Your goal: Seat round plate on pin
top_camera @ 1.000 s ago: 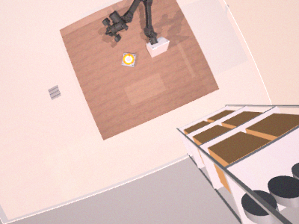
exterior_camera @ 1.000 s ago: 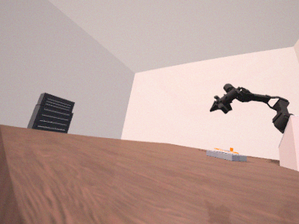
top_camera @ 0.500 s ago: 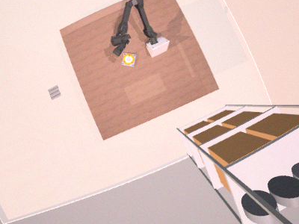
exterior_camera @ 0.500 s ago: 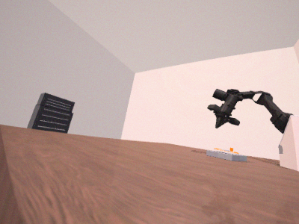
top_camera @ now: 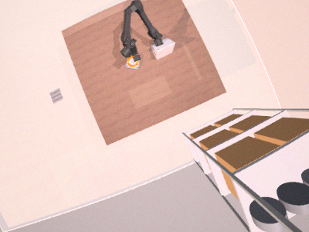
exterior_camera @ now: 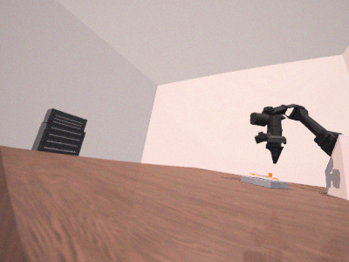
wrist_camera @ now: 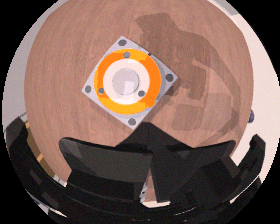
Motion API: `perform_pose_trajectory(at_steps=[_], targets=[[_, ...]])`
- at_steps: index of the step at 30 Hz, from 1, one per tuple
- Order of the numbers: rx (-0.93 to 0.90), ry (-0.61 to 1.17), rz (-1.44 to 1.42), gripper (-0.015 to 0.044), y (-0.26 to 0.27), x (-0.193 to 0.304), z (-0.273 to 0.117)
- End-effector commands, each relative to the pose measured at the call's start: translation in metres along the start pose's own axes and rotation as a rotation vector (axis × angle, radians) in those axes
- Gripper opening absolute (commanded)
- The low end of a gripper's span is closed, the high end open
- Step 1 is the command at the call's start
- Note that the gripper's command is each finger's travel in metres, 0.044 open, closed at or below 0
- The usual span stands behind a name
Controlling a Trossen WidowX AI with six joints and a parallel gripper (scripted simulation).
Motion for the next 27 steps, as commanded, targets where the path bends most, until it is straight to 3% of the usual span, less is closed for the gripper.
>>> perform_pose_trajectory(at_steps=[1, 12, 27], targets=[[-0.006, 0.011, -0.02, 0.0, 0.0, 0.0, 0.001], [-0.004, 0.011, -0.02, 0.0, -0.001, 0.0, 0.048], [-0.003, 0.011, -0.02, 0.0, -0.016, -0.009, 0.049]])
Point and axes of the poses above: the point midway between the two fingers, 35 mm back from their tips, its own z axis out along the fingers, its own y axis across the jaws, x = y × z, the point moved 10 cm from there along -z, back along the fingers, and after that the axes turned 15 degrees about -z, right-handed, at the moved point
